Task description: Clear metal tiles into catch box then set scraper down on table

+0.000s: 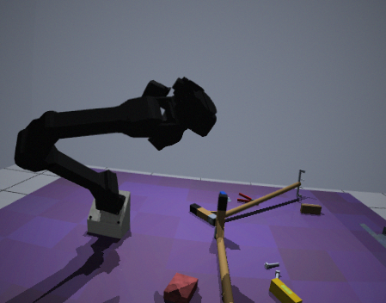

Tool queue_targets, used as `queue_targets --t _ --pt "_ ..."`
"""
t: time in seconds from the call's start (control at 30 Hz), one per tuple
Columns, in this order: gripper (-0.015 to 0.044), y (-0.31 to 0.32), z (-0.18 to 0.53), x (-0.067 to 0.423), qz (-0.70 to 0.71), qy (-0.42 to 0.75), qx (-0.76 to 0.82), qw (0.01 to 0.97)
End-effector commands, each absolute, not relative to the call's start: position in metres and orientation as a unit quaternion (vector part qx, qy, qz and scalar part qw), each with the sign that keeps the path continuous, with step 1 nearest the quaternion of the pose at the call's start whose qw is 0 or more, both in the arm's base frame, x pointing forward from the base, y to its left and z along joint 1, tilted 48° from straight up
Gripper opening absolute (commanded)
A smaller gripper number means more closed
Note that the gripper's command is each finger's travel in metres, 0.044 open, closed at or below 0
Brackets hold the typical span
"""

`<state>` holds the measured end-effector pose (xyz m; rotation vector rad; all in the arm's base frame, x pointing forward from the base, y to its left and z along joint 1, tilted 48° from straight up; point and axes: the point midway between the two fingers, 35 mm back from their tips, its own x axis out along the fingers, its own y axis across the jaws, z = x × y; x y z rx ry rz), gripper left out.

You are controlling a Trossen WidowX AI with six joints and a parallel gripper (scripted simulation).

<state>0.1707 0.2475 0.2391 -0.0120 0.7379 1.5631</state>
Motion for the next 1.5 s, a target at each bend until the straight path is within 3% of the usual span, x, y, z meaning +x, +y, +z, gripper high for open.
queue_targets --t 0.0,1.1,1.47 --pt "0.0426 0.248 0.239 0.171 0.688 0.325 -0.005 0.649" --pt "0.0440 0.335 0.316 0.160 0.687 0.327 -0.004 0.649" --pt "0.0440 0.332 0.313 0.159 0.690 0.327 -0.006 0.646"
